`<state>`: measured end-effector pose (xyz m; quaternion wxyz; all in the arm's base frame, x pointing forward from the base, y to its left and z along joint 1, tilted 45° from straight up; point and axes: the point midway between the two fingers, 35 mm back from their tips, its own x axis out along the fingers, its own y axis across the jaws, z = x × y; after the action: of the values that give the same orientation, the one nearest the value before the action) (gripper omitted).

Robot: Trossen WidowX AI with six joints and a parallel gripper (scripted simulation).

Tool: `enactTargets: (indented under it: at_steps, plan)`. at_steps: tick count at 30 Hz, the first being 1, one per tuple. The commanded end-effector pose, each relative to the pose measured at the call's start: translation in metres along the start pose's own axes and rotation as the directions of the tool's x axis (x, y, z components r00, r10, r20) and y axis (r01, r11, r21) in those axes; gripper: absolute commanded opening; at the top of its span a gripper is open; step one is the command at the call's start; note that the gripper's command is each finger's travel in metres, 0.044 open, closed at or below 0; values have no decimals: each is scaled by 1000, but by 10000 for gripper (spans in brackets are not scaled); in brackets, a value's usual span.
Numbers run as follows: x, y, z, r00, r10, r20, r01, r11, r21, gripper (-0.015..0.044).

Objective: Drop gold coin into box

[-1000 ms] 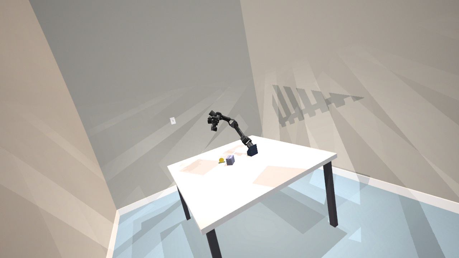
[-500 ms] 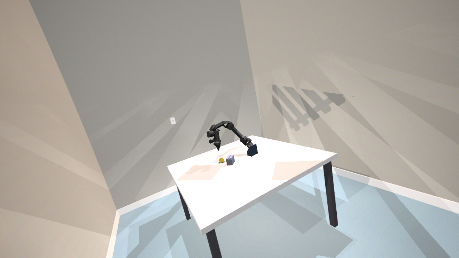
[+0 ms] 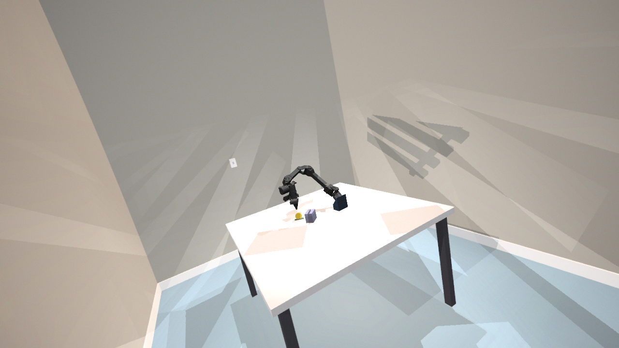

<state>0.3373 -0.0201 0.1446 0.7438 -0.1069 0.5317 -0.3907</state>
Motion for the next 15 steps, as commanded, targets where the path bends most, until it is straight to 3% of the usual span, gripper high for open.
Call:
enactTargets:
  at_steps: [1,15]
  plan:
    - [8,-1,0,1000,-4,3,4,1000,-8,161]
    - [32,0,0,1000,-4,3,4,1000,-8,161]
